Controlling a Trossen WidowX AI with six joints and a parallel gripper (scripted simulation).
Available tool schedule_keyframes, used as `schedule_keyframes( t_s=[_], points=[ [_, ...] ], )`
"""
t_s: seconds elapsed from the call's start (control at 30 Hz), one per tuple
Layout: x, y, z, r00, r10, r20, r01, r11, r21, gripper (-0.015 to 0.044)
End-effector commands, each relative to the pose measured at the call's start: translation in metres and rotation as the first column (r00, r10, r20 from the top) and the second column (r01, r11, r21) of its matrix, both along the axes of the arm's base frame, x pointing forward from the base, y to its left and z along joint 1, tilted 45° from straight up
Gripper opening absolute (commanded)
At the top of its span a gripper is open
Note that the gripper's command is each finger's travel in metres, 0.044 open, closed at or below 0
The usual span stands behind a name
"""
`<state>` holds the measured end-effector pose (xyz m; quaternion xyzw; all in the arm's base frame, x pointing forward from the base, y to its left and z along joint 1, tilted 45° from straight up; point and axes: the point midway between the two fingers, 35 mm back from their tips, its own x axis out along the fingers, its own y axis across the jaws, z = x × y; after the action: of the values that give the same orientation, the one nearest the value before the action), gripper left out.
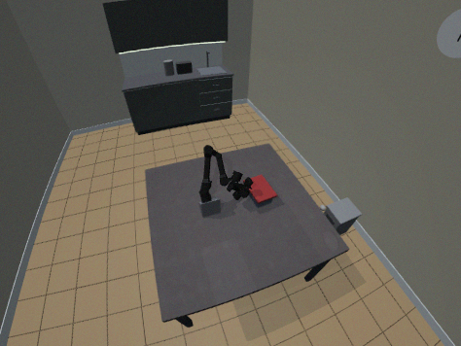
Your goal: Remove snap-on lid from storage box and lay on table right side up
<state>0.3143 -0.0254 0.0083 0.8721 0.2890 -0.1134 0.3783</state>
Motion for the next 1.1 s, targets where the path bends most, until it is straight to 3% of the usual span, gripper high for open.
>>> schedule_keyframes(
  t_s=[0.0,0.4,0.47,0.9,1.0,1.07],
  points=[
    [0.005,0.002,-0.002,1.0,-0.005,0.0,0.005,1.0,0.003,0.0235],
    [0.017,0.011,-0.009,1.0,-0.007,0.006,0.007,1.0,0.01,0.0235],
    [0.017,0.011,-0.009,1.0,-0.007,0.006,0.007,1.0,0.01,0.0183],
    [0.017,0.011,-0.009,1.0,-0.007,0.006,0.007,1.0,0.01,0.0096],
    [0.017,0.011,-0.009,1.0,-0.007,0.006,0.007,1.0,0.01,0.0017],
    [0.017,0.011,-0.009,1.0,-0.007,0.006,0.007,1.0,0.01,0.0]
  ],
)
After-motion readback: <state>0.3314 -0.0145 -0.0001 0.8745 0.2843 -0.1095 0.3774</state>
